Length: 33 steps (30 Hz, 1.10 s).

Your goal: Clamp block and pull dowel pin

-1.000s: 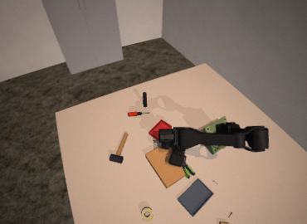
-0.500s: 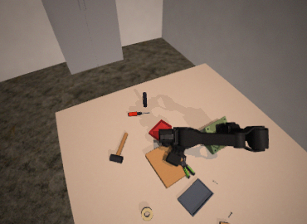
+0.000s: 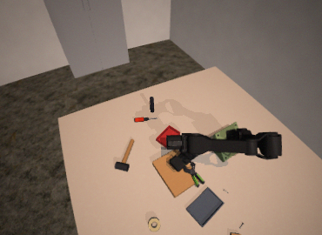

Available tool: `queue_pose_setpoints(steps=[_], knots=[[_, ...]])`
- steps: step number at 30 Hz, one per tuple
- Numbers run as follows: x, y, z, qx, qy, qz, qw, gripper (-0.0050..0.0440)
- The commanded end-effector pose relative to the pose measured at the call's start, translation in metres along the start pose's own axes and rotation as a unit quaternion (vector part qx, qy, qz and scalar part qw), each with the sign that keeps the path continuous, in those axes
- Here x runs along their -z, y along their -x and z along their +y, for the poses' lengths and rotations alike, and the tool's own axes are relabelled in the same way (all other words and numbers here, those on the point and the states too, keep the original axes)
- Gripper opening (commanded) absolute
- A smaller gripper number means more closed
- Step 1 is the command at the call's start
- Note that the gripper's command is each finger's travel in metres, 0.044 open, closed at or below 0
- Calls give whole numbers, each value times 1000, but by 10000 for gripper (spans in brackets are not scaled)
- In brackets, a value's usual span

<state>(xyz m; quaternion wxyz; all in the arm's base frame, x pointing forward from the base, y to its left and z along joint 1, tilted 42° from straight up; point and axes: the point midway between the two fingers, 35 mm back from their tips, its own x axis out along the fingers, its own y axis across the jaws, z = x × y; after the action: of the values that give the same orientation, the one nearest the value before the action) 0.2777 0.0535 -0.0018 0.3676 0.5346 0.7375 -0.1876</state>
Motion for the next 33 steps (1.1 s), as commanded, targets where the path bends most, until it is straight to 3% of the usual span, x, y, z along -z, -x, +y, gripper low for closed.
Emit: queue_pose_setpoints(steps=[1,10,23,33], knots=[[0,1,0,-1,-61,1,998,0],[0,1,0,-1,-176,1,984,0],[0,2,0,-1,-357,1,934,0],[0,2,0,-1,-403,1,915,0]])
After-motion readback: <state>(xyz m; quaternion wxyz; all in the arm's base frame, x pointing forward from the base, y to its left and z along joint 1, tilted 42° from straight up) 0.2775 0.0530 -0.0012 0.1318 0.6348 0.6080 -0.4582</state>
